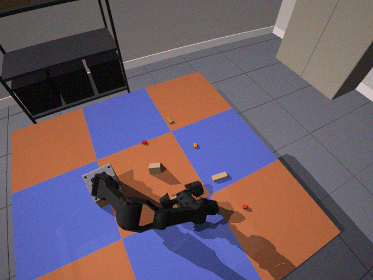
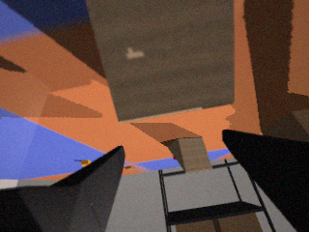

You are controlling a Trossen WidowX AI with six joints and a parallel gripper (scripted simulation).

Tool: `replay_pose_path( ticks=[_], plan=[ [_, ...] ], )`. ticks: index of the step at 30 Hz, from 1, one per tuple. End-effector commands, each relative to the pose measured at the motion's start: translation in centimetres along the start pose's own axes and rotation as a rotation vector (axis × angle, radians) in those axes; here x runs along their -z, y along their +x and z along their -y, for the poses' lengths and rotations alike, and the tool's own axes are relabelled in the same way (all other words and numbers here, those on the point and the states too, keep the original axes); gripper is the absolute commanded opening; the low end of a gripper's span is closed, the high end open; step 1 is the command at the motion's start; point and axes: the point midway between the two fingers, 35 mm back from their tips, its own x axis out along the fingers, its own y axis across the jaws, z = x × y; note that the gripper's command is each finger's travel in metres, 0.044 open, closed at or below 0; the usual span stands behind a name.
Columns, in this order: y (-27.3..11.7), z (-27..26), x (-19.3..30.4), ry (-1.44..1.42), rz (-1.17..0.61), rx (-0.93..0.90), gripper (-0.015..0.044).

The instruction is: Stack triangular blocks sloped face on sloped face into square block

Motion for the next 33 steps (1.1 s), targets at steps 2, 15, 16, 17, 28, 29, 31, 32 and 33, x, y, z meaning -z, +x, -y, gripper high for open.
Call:
replay_pose_path(
  ticks=[2, 15, 16, 17, 28, 29, 31, 32, 33],
  plan=[
    [0.0, 0.0, 0.0, 0.003, 0.003, 0.001, 0.044],
    [-6.9, 0.1, 7.2, 0.0, -0.004, -0.001, 0.044],
    [-6.9, 0.1, 7.2, 0.0, -0.004, -0.001, 0.044],
    [-6.9, 0.1, 7.2, 0.0, -0.004, -0.001, 0.044],
    [-11.1, -0.3, -3.5, -0.01, 0.029, -0.017, 0.044],
    [-11.5, 0.0, -4.5, -0.009, 0.031, -0.016, 0.044],
    [-11.7, 0.2, -5.3, -0.009, 0.032, -0.016, 0.044],
    [-11.7, 0.2, -5.3, -0.009, 0.032, -0.016, 0.044],
    [-11.6, 0.2, -5.3, -0.009, 0.032, -0.016, 0.044]
  ],
)
